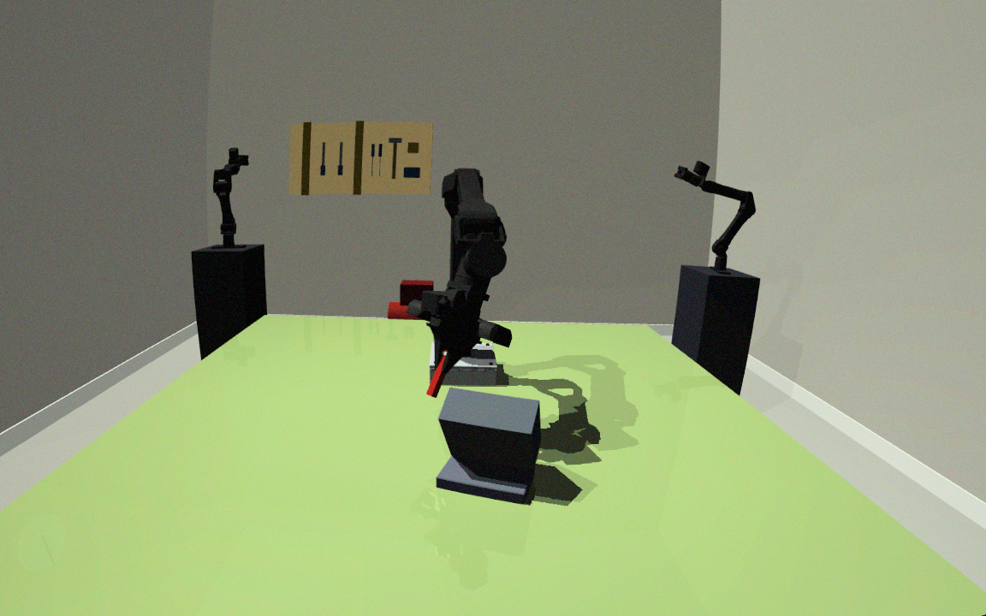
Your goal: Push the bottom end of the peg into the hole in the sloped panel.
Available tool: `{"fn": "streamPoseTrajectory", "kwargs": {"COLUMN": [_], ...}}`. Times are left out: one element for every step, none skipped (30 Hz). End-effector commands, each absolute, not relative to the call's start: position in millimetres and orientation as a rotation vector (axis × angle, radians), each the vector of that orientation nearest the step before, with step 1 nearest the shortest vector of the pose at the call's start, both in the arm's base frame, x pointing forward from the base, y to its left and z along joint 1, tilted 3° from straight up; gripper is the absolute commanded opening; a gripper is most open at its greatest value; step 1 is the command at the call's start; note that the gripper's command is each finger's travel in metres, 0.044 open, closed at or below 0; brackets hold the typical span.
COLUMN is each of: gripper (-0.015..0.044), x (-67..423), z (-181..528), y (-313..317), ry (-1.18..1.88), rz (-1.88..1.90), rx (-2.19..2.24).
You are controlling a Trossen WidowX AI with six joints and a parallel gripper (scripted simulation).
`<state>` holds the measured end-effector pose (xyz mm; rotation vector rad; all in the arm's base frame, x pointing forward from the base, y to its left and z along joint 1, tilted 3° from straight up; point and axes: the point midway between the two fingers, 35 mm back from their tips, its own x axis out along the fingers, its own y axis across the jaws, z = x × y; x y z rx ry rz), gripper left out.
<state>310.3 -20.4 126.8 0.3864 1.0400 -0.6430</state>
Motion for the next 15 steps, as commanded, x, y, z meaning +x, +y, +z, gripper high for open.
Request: {"fn": "streamPoseTrajectory", "kwargs": {"gripper": [0.0000,0.0000,0.0000,0.0000,0.0000,0.0000,0.0000,0.0000,0.0000,0.0000,0.0000,0.0000,0.0000,0.0000,0.0000], "x": [309,309,309,309,309,309,309,310,310,310,310,310,310,310,310], "z": [127,127,127,128,128,128,128,128,128,128,129,129,129,129,129], "y": [-18,-16,-15,-14,-13,-12,-11,-10,-9,-8,-7,-6,-5,-4,-3], "ry": [1.021,1.018,1.014,1.011,1.007,1.004,1.000,0.997,0.993,0.990,0.986,0.983,0.979,0.975,0.972], "rz": [-0.640,-0.638,-0.635,-0.633,-0.630,-0.628,-0.625,-0.622,-0.620,-0.617,-0.615,-0.612,-0.609,-0.607,-0.604], "rx": [0.375,0.372,0.368,0.365,0.361,0.358,0.354,0.351,0.347,0.344,0.340,0.337,0.334,0.331,0.327]}}
